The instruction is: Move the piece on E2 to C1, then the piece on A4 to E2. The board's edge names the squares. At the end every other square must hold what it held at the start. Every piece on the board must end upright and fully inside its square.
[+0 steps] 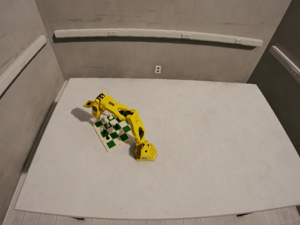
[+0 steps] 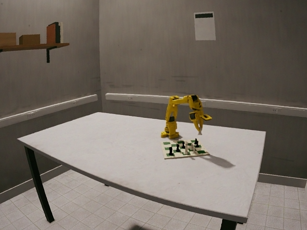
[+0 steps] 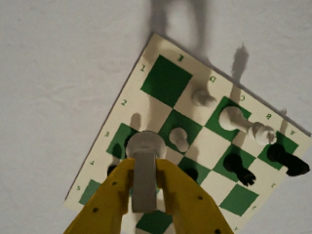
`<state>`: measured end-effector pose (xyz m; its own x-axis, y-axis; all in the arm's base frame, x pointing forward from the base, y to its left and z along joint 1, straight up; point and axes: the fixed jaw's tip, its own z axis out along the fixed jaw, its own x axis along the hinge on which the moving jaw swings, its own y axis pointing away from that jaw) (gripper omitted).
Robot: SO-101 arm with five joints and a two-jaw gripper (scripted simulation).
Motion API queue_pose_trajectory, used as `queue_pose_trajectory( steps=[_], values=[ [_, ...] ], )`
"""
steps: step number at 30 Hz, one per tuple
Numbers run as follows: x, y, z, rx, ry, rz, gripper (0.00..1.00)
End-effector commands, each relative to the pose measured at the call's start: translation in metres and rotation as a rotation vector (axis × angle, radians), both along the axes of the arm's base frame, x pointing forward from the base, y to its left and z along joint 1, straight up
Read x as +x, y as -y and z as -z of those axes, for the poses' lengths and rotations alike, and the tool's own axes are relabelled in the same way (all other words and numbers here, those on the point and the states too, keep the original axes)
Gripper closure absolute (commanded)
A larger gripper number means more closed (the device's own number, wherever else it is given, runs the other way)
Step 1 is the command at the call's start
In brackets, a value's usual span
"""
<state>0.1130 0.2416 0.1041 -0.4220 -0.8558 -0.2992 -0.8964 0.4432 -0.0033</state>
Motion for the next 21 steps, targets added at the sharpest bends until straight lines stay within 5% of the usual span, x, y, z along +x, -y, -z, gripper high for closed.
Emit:
queue_pose_trajectory(
  steps=[1,21],
  values=[
    [-0.0023,-0.0015,0.0043,-0.010,-0.006,-0.012,1.00],
    [-0.0031,-0.0012,0.0121,-0.010,-0.006,-0.015,1.00]
  ],
)
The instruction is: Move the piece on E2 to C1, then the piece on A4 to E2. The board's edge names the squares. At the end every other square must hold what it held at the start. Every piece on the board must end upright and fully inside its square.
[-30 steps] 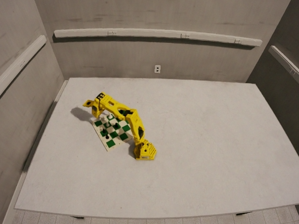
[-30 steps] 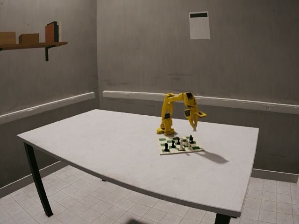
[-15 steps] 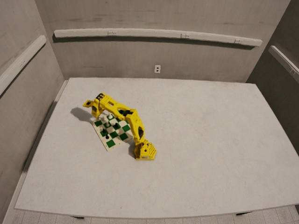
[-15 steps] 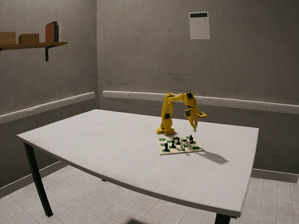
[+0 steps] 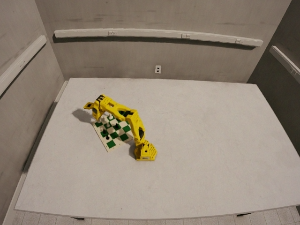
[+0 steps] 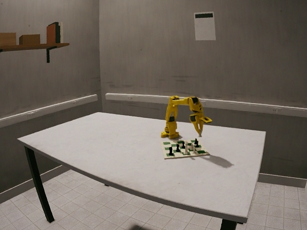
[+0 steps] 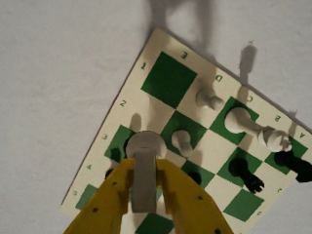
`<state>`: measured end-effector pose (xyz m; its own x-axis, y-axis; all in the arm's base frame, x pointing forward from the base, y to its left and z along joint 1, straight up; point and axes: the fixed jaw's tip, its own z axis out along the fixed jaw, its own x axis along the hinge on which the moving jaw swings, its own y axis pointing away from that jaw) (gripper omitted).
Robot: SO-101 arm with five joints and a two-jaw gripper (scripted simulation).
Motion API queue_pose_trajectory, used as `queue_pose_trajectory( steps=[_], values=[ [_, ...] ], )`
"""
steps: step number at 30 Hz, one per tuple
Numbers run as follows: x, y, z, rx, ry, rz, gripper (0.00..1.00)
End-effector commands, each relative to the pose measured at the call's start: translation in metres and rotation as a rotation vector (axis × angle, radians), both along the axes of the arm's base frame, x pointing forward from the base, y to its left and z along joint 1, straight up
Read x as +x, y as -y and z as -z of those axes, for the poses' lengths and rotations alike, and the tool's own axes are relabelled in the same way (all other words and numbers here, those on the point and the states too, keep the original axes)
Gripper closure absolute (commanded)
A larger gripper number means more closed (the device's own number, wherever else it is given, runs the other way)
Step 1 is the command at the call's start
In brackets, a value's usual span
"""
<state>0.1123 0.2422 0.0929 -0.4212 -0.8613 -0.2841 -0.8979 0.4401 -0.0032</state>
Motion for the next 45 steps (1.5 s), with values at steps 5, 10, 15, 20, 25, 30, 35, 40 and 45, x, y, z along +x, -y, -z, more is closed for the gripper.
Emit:
queue_pose_trajectory(
  steps=[5,10,15,20,25,30,35,40,45],
  values=[
    [-0.002,-0.001,0.001,0.004,0.001,-0.011,1.00],
    [-0.002,-0.001,0.002,0.004,0.001,-0.011,1.00],
    [-0.002,-0.001,0.004,0.004,0.001,-0.011,1.00],
    [-0.002,-0.001,0.009,0.004,0.001,-0.011,1.00],
    [-0.002,-0.001,0.017,0.004,0.001,-0.011,1.00],
    [-0.002,-0.001,0.025,0.004,0.001,-0.011,1.00],
    [-0.002,-0.002,0.034,0.004,0.001,-0.011,1.00],
    [-0.002,-0.002,0.044,0.004,0.001,-0.011,1.00],
    [-0.002,-0.002,0.053,0.004,0.001,-0.011,1.00]
  ],
)
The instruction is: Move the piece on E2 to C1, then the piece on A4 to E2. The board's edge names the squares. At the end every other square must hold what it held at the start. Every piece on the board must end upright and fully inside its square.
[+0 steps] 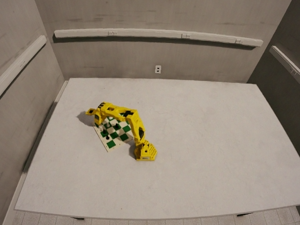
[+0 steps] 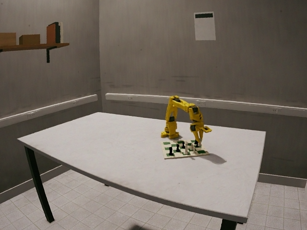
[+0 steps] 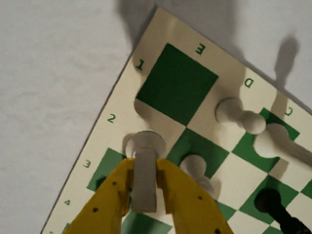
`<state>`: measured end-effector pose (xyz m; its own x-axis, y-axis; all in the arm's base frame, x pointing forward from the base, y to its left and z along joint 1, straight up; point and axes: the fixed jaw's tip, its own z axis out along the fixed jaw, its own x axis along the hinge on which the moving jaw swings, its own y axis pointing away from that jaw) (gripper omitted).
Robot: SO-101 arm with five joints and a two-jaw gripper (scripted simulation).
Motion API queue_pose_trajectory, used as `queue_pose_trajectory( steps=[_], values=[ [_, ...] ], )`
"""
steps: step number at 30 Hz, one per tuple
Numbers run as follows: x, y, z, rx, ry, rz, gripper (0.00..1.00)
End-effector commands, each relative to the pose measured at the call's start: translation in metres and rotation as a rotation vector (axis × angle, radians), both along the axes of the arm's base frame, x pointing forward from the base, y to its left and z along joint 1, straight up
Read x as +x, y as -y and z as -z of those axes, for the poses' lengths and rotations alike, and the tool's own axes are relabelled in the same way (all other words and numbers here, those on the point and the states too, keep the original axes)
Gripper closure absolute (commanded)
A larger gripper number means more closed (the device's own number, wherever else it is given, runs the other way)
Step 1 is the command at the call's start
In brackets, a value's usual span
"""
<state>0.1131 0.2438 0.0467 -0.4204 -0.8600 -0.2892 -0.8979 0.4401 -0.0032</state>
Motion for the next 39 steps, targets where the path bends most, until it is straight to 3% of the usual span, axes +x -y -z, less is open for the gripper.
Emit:
queue_pose_trajectory(
  steps=[1,14,39],
  values=[
    [-0.003,0.000,0.008,-0.001,-0.001,-0.011,1.00],
    [-0.002,-0.001,0.016,-0.001,-0.001,-0.011,1.00],
    [-0.004,0.003,0.015,-0.002,-0.001,-0.012,1.00]
  ],
)
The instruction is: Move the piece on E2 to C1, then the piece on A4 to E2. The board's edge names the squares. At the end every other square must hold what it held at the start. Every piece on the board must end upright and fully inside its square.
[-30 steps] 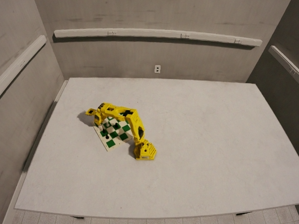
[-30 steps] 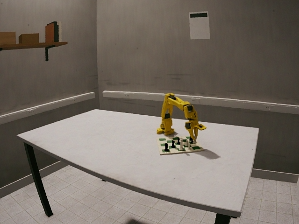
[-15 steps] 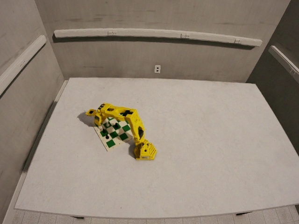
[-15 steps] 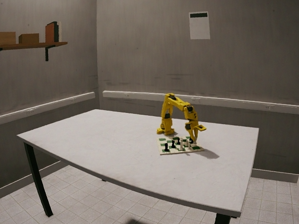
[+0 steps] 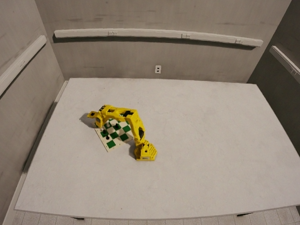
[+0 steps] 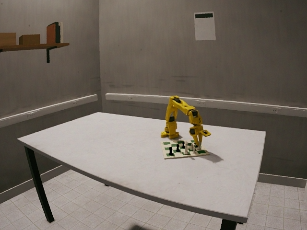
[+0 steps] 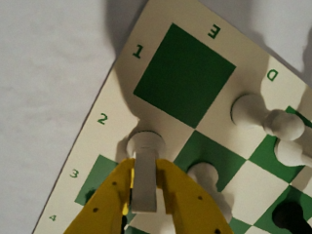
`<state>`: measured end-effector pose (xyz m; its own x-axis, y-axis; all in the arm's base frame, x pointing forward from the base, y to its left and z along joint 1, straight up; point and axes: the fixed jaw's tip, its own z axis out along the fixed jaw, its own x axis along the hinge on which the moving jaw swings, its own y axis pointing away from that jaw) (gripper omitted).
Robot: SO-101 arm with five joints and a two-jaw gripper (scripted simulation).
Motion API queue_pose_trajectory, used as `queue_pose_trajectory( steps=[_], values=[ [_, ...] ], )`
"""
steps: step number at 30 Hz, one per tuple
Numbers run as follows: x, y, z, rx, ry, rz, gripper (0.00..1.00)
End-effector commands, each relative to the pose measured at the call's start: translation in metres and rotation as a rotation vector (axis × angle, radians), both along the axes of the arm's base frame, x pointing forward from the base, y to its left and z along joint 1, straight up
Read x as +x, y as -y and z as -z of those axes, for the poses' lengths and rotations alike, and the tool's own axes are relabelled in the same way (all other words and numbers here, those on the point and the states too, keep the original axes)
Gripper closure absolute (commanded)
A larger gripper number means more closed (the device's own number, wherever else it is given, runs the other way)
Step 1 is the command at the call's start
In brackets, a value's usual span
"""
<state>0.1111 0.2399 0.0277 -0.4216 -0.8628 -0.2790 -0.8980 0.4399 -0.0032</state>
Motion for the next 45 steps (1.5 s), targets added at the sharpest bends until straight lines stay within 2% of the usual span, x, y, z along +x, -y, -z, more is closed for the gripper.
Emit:
queue_pose_trajectory(
  steps=[1,5,23,34,45],
  values=[
    [-0.0018,-0.0019,-0.0058,0.008,0.004,-0.011,1.00],
    [-0.0010,-0.0034,-0.0104,0.008,0.004,-0.011,1.00],
    [0.0003,-0.0059,-0.0136,0.009,0.004,-0.011,1.00],
    [0.0003,-0.0059,-0.0131,0.009,0.004,-0.011,1.00],
    [0.0004,-0.0061,-0.0069,0.009,0.004,-0.011,1.00]
  ],
)
